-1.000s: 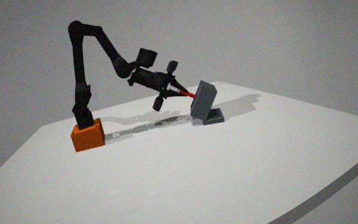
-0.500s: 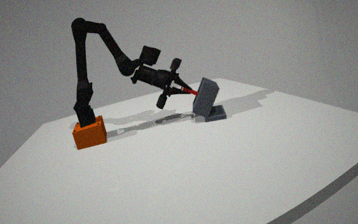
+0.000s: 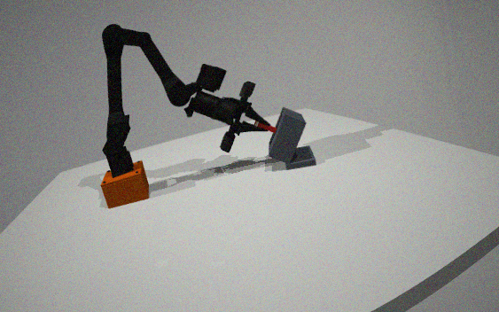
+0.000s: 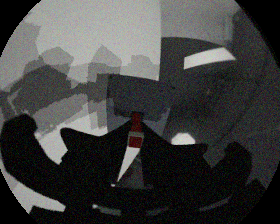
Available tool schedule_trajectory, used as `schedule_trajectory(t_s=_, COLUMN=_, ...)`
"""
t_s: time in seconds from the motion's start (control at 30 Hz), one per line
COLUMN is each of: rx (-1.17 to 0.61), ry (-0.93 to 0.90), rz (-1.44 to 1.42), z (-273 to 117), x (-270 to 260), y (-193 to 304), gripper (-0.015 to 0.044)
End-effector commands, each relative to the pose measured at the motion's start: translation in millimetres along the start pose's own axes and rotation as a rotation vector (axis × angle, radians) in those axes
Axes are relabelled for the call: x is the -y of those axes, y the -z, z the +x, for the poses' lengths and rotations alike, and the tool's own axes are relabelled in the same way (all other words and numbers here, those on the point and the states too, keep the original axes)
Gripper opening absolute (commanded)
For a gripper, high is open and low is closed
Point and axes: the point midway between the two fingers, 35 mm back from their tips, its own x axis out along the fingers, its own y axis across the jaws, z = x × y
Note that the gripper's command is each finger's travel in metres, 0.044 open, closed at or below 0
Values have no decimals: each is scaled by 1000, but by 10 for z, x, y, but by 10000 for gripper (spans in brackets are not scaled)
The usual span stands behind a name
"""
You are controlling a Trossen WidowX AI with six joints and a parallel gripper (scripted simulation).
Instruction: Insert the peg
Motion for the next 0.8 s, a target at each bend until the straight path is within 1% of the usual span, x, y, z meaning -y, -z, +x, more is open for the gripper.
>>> schedule_trajectory(t_s=0.0, rx=5, ry=4, rz=-4, z=21, x=18, y=-15, gripper=0)
schedule_trajectory(t_s=0.6, rx=0, ry=1, rz=0, z=28, x=16, y=-9, gripper=0)
schedule_trajectory(t_s=0.77, rx=0, ry=1, rz=0, z=28, x=16, y=-9, gripper=131)
